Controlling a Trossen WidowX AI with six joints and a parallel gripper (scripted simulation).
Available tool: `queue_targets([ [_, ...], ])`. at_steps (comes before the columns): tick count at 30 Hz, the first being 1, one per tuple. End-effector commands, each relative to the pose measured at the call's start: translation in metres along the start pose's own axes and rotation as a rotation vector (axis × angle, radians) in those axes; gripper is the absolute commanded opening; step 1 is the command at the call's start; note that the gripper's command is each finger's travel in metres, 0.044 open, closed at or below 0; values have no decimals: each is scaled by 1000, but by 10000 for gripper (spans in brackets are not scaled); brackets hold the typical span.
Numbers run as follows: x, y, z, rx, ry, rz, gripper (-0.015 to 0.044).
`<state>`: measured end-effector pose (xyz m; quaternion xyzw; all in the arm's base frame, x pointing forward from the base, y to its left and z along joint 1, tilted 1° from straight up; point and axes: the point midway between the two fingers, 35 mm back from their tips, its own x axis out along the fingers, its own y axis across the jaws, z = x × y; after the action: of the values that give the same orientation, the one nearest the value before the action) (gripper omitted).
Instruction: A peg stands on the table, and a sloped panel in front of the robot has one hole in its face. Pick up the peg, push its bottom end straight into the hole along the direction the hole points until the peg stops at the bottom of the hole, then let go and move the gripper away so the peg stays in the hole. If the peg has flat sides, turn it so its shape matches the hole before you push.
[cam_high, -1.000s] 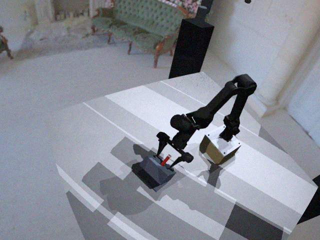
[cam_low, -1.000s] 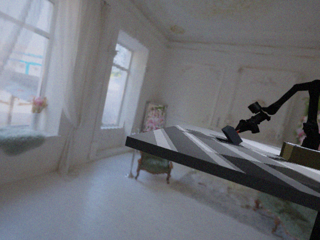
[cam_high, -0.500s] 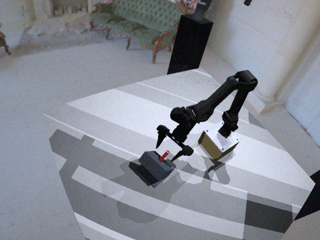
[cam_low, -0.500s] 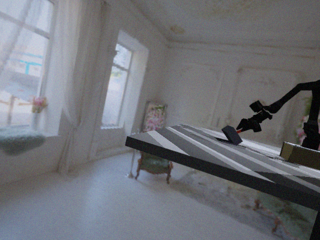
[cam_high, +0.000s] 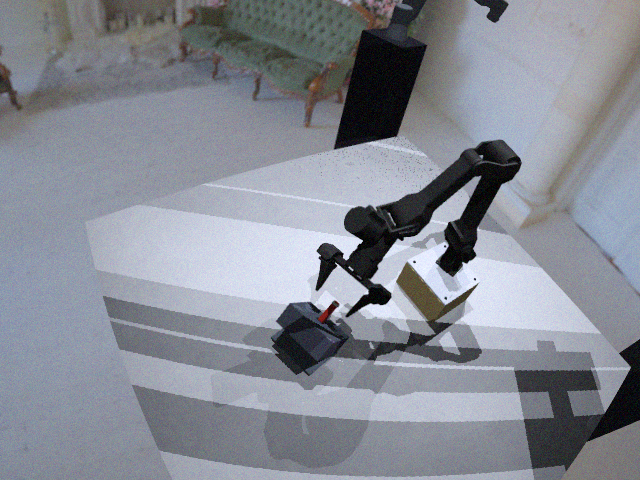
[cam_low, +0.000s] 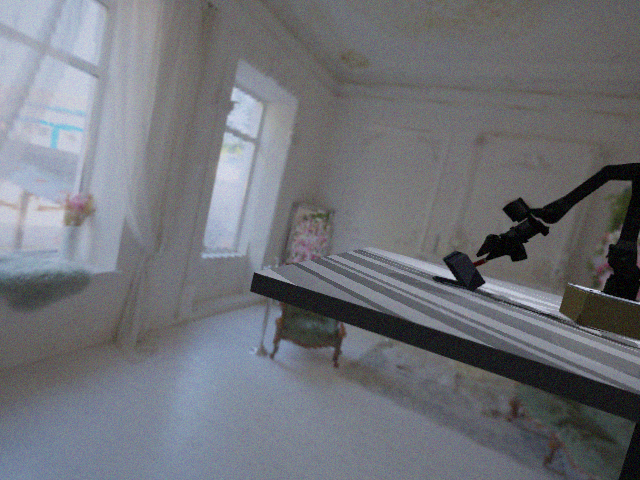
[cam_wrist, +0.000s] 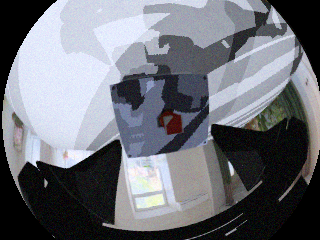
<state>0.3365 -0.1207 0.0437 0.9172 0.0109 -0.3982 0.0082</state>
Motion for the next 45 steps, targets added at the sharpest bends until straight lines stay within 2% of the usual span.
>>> queue_targets([
  [1, -7, 0, -3, -6, 10, -1, 440],
  [45, -59, 4, 1, -1, 2, 2, 440],
])
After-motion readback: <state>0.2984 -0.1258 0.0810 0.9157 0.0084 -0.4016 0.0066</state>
